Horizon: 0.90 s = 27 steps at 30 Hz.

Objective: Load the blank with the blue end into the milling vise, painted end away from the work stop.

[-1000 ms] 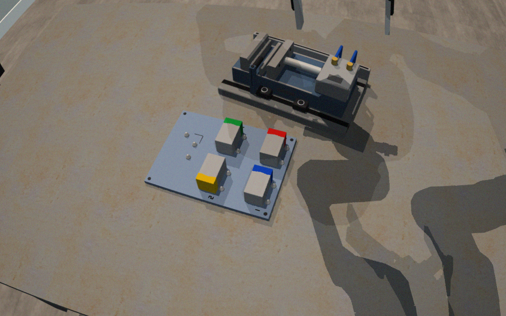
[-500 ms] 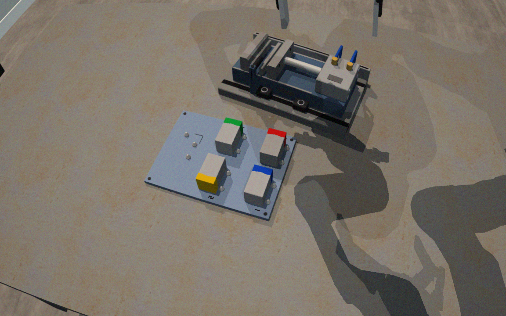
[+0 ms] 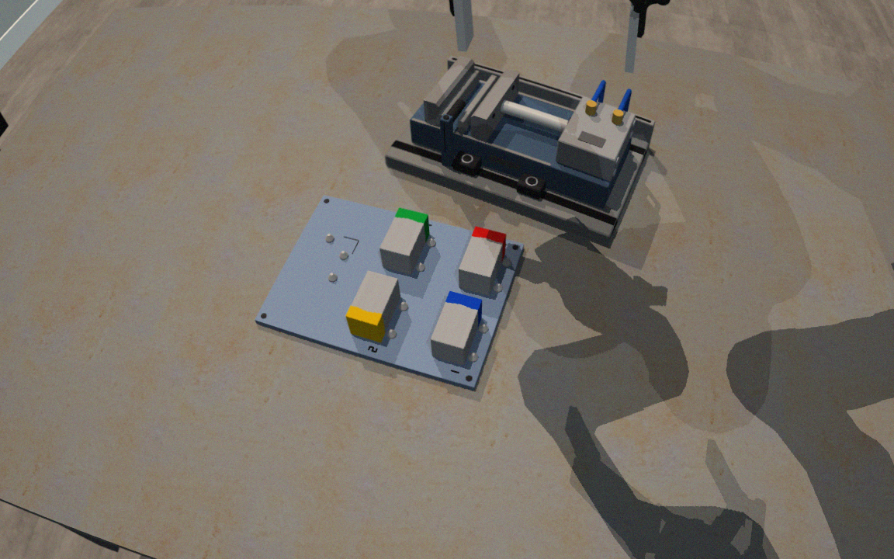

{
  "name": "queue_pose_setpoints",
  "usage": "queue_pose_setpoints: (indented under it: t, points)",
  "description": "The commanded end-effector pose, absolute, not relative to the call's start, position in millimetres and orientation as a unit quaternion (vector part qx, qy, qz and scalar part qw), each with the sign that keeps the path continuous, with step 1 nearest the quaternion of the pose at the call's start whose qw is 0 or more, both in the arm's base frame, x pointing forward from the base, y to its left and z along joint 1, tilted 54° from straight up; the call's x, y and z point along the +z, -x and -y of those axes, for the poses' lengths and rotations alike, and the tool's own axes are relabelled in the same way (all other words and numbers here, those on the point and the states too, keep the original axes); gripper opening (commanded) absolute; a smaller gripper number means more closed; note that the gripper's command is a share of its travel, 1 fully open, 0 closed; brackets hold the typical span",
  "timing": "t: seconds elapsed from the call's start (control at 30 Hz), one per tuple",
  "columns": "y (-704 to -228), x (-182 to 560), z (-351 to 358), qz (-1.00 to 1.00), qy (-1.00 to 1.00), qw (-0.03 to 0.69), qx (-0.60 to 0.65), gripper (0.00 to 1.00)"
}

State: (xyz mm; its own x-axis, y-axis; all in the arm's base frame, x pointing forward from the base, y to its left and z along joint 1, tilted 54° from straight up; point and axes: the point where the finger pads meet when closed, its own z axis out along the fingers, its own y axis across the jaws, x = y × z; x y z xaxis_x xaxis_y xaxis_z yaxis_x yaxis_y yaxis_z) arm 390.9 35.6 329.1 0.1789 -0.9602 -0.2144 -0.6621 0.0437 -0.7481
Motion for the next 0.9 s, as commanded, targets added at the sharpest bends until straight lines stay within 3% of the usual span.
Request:
queue_pose_setpoints:
  t: [0.0, 0.87]
  points:
    - [-392, 337, -41, -0.614, 0.658, 0.390, -0.196, 1.00]
    - [-404, 413, -97, -0.626, 0.632, 0.408, -0.205, 1.00]
